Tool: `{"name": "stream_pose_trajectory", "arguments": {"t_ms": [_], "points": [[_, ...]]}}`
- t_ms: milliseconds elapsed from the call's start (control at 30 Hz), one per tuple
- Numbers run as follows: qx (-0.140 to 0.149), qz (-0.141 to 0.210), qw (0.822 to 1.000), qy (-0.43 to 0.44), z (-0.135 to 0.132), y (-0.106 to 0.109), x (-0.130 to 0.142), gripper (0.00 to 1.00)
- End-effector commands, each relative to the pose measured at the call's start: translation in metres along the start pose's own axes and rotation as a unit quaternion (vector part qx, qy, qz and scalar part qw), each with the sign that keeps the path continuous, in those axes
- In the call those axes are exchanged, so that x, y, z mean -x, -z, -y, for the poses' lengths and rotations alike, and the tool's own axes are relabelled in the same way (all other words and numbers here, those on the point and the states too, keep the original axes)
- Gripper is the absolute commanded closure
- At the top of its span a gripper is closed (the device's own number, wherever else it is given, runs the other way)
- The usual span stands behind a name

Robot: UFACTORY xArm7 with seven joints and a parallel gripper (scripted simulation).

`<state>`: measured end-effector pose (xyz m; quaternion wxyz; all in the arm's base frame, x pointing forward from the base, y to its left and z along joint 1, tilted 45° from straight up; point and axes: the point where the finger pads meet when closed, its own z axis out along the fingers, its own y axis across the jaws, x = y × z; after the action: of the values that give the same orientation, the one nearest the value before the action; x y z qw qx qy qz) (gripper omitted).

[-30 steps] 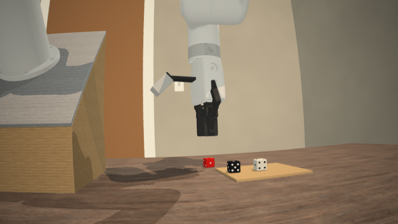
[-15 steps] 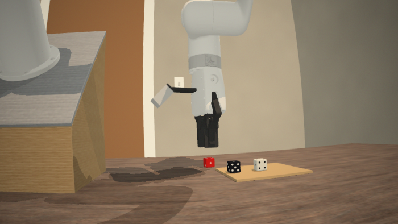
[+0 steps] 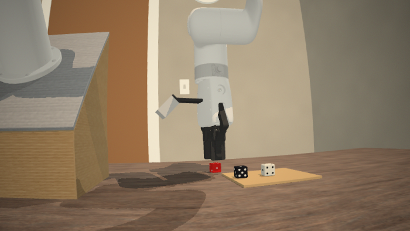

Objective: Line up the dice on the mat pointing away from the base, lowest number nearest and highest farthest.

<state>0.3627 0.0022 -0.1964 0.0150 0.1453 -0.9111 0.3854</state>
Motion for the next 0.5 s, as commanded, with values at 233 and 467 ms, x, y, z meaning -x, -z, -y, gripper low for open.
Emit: {"name": "stream_pose_trajectory", "arguments": {"t_ms": [233, 467], "points": [[0.001, 0.002, 1.000, 0.000, -0.0013, -0.0013, 0.0015, 0.64], [0.001, 0.002, 1.000, 0.000, -0.0013, -0.0015, 0.0015, 0.64]]}}
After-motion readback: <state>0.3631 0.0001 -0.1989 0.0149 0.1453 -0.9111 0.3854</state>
